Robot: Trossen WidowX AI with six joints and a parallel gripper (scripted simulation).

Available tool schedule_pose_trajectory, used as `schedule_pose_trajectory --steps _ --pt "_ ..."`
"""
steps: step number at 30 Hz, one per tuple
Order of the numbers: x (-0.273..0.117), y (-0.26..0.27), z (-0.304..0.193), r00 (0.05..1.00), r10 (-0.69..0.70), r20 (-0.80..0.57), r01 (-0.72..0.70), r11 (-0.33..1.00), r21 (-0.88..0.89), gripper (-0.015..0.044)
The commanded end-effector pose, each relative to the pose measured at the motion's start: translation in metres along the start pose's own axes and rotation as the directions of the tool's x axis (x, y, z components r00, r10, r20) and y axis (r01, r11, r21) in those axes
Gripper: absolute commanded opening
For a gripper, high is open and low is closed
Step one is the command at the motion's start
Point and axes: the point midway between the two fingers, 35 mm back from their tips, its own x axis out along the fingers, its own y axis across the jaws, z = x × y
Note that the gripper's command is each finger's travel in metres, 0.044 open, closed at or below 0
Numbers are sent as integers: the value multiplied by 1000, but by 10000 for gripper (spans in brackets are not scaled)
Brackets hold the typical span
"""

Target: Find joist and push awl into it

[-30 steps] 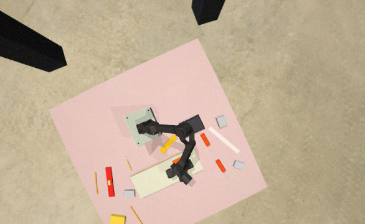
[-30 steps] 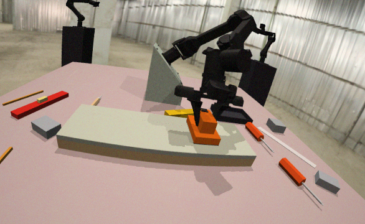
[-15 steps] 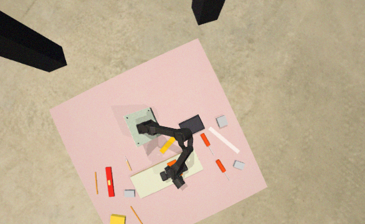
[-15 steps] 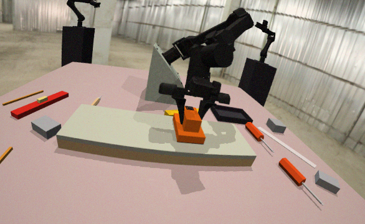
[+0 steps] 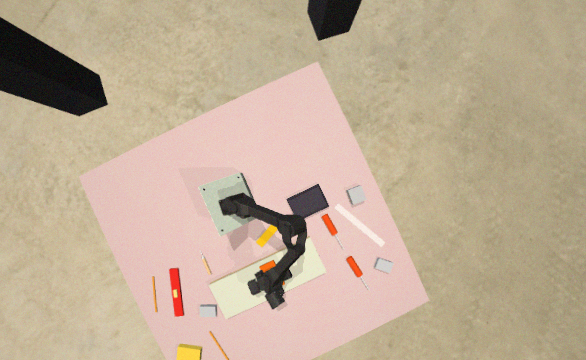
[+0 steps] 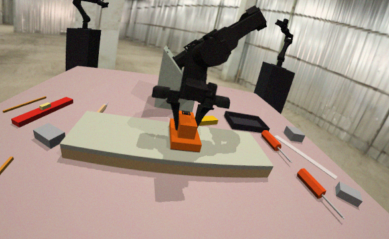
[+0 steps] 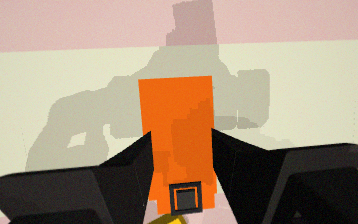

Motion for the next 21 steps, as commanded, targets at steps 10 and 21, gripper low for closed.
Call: schedule_pose_trajectory --steps 10,21 --pt "0 -39 0 1000 0 0 0 1000 -6 0" --pt "0 -70 0 1000 -2 0 2 1000 -7 0"
